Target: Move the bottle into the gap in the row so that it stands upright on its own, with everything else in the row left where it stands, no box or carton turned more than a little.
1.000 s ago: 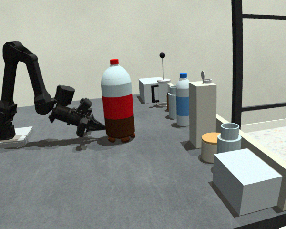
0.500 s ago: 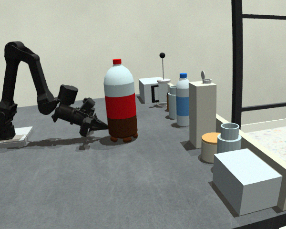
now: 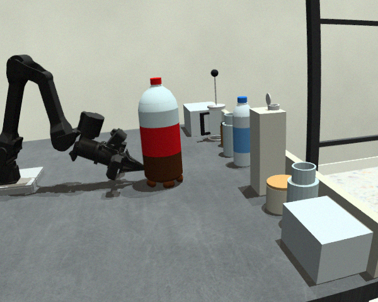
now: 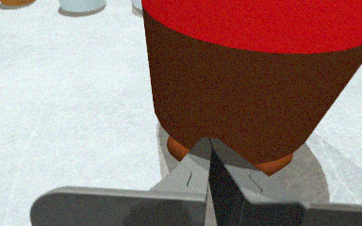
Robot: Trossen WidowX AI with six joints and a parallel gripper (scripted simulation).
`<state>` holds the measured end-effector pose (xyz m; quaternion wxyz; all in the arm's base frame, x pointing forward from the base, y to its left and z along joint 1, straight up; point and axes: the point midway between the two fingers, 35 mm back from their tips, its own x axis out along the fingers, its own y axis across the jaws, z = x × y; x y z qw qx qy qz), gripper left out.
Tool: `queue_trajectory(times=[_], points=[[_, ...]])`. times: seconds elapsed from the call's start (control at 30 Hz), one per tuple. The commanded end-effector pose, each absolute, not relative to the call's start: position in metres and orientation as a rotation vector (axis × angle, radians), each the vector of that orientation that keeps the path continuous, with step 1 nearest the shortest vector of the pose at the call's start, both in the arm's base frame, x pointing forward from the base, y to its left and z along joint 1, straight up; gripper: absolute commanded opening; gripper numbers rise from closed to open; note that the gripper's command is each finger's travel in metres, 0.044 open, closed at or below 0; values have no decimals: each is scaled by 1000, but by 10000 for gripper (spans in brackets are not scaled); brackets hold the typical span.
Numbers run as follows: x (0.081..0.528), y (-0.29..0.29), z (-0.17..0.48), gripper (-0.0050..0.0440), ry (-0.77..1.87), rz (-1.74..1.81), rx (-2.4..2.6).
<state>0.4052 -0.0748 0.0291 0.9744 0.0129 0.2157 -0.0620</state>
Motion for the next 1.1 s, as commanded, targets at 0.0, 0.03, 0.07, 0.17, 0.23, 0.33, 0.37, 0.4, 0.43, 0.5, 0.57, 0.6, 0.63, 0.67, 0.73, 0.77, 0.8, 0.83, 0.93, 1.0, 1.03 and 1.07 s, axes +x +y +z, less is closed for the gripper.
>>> queue_trajectory(times=[0.0,0.03,0.07,0.17,0.23,0.33,0.37,0.4,0.43,0.5,0.57,0.6,0.63,0.67,0.73,0.77,0.8,0.83,0.93,1.0,1.03,1.07], points=[[413,-76,35,-50,415,-129,28],[413,-76,35,-50,415,-129,28],[414,-76,35,-50,415,-129,28],[414,-76,35,-50,415,-129,27],[415,-76,35,-50,415,-129,28],[416,-76,35,-50,415,-129,27],[416,-76,35,-50,415,-129,27],[416,-76,35,-50,415,-130,28],[416,-76,35,-50,415,-129,27],[417,-76,35,-50,415,-129,27],[417,-76,35,-50,415,-129,28],[417,-76,35,-50,415,-129,28],[418,-76,35,-50,415,-130,28],[418,-76,35,-50,415,-130,27],[418,-76,35,-50,415,-130,27],[419,-76,35,-50,415,-130,28],[419,-76,35,-50,415,-130,28],[419,-76,35,-50,415,-130,28],[419,-76,35,-50,415,-130,27],[421,-78,35,-50,416,-129,26],[422,-79,35,-50,415,-127,26],[424,-80,35,-50,415,-126,25]])
